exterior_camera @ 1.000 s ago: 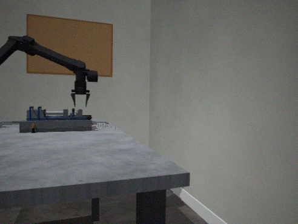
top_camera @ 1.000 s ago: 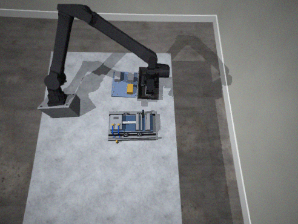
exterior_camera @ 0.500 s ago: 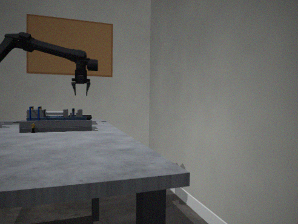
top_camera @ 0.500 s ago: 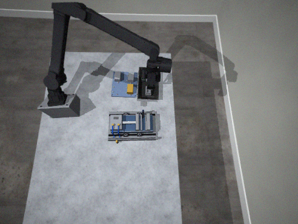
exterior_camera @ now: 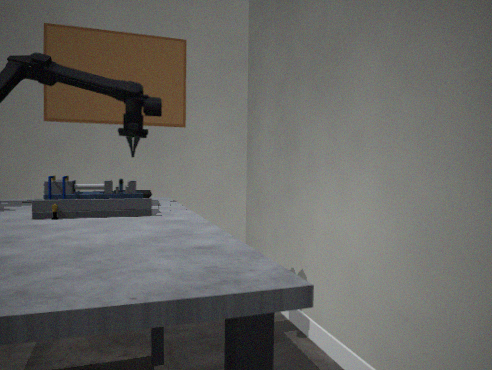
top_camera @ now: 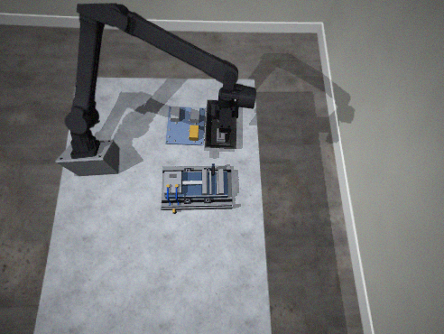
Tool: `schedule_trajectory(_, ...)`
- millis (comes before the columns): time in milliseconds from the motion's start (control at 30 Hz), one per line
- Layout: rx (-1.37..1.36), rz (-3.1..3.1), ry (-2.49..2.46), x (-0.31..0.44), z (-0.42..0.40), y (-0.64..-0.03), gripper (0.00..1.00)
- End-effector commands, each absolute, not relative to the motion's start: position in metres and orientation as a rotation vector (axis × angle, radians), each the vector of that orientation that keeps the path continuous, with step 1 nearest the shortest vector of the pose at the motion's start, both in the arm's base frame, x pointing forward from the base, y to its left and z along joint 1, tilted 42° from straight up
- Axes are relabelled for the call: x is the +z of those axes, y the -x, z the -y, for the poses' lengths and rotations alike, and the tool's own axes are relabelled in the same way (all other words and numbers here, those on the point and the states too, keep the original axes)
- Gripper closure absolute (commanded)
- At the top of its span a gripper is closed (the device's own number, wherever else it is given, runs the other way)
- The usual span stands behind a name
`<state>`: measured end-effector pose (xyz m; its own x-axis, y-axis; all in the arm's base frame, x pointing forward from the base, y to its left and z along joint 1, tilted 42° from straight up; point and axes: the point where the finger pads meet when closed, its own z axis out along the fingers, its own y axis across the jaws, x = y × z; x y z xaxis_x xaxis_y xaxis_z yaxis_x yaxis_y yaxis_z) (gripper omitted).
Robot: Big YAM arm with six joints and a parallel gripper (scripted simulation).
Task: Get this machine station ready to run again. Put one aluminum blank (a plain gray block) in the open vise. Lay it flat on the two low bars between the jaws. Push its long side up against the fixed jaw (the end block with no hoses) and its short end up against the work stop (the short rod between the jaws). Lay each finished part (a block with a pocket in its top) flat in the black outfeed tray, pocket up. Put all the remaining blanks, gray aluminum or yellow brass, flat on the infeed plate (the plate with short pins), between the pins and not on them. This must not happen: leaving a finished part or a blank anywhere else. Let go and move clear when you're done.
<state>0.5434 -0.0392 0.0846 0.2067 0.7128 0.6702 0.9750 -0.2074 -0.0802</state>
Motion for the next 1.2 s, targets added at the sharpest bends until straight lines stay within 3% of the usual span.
schedule_trajectory(0, -0.748, 1.576, 2.021, 0.1108, 0.0595, -0.5496, 1.00)
schedule_trajectory(1167, -0.750, 1.609, 1.994, 0.1079, 0.0561, -0.5428, 1.00)
